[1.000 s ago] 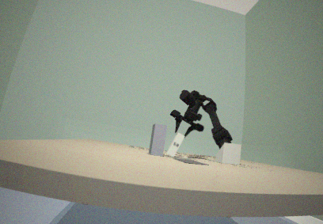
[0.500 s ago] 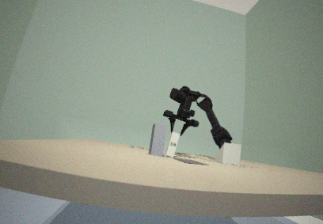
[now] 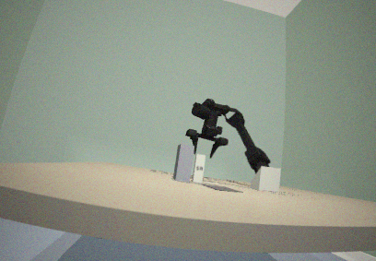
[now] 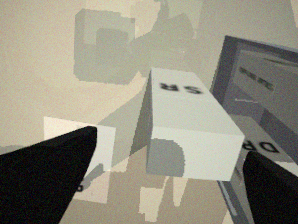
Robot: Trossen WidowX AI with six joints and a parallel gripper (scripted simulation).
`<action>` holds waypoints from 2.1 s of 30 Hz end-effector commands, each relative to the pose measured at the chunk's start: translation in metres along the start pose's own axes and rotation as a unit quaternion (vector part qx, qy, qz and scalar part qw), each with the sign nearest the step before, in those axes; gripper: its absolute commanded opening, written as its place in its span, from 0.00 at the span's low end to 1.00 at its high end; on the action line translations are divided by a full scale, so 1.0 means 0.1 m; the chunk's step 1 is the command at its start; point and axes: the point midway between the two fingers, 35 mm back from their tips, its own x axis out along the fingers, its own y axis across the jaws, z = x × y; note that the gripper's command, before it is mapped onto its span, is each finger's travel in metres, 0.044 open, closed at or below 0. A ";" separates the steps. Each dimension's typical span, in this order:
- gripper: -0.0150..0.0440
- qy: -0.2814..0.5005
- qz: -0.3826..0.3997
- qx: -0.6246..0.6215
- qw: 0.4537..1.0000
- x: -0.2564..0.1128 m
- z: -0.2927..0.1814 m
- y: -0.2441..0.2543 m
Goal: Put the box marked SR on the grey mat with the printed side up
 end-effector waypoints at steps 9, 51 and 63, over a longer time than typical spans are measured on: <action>1.00 0.000 0.000 0.000 1.000 -0.30 0.00 -0.03; 0.66 -0.001 0.039 0.000 0.999 -0.33 0.00 -0.14; 0.66 -0.001 0.049 0.000 0.999 -0.28 0.00 -0.16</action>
